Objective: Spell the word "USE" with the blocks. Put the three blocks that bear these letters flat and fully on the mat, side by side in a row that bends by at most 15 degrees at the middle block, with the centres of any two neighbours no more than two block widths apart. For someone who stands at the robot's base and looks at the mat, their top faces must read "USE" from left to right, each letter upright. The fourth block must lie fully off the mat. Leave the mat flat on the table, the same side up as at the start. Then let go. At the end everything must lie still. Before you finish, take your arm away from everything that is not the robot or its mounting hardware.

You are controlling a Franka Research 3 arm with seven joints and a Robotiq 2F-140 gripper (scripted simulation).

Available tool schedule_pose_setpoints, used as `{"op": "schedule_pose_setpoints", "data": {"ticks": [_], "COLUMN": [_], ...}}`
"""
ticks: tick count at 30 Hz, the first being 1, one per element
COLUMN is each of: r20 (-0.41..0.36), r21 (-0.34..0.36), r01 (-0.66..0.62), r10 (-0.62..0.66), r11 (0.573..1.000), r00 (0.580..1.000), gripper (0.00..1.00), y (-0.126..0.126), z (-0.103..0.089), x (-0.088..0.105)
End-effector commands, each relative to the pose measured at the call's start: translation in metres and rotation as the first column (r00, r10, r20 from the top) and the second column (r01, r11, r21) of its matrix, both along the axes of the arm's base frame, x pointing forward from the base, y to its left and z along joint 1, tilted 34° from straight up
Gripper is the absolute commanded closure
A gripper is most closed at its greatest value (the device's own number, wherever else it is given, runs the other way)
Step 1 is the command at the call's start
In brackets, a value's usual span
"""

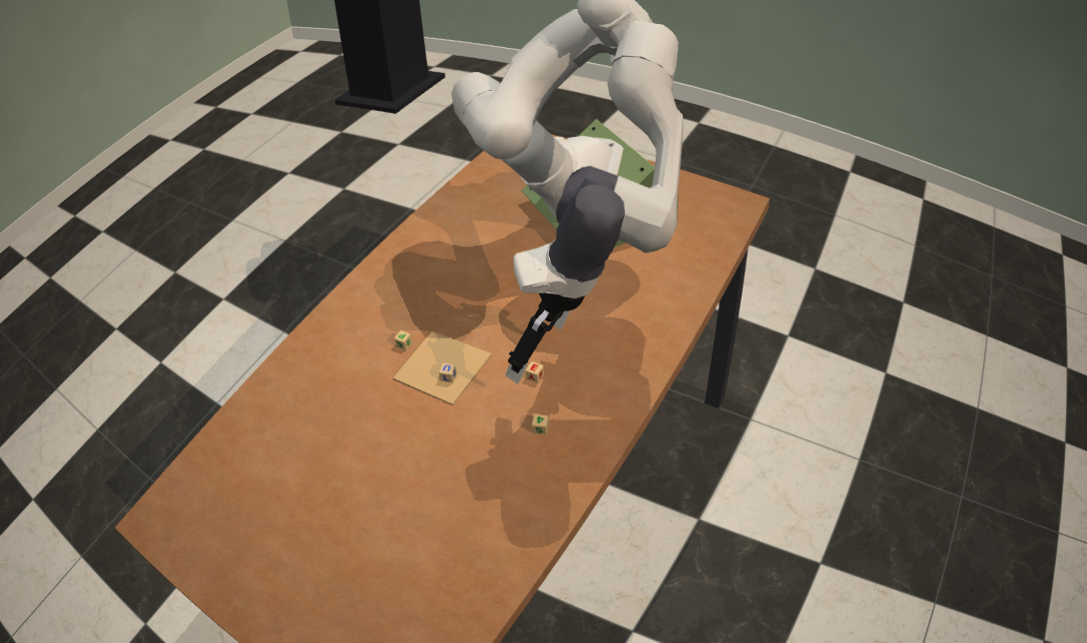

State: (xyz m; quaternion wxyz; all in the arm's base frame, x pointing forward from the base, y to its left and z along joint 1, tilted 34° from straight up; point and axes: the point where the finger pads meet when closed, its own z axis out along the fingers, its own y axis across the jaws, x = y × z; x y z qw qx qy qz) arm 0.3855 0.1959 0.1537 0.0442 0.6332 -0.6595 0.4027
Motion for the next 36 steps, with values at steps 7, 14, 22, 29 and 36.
{"op": "schedule_pose_setpoints", "data": {"ticks": [7,14,22,29,36], "r20": [-0.002,-0.002,-0.004,-0.024,-0.107], "r21": [0.001,0.001,0.002,0.020,0.111], "r01": [-0.003,-0.003,-0.005,-0.031,-0.148], "r10": [0.003,0.003,0.005,0.031,0.160], "r11": [1.000,1.000,1.000,0.999,0.983], "r00": [1.000,1.000,1.000,0.999,0.981], "gripper": [0.00,0.00,0.00,0.00,0.00], "y": [0.000,0.000,0.001,0.014,0.067], "z": [-0.001,-0.001,0.000,0.008,0.057], "x": [0.000,0.000,0.000,-0.001,-0.002]}}
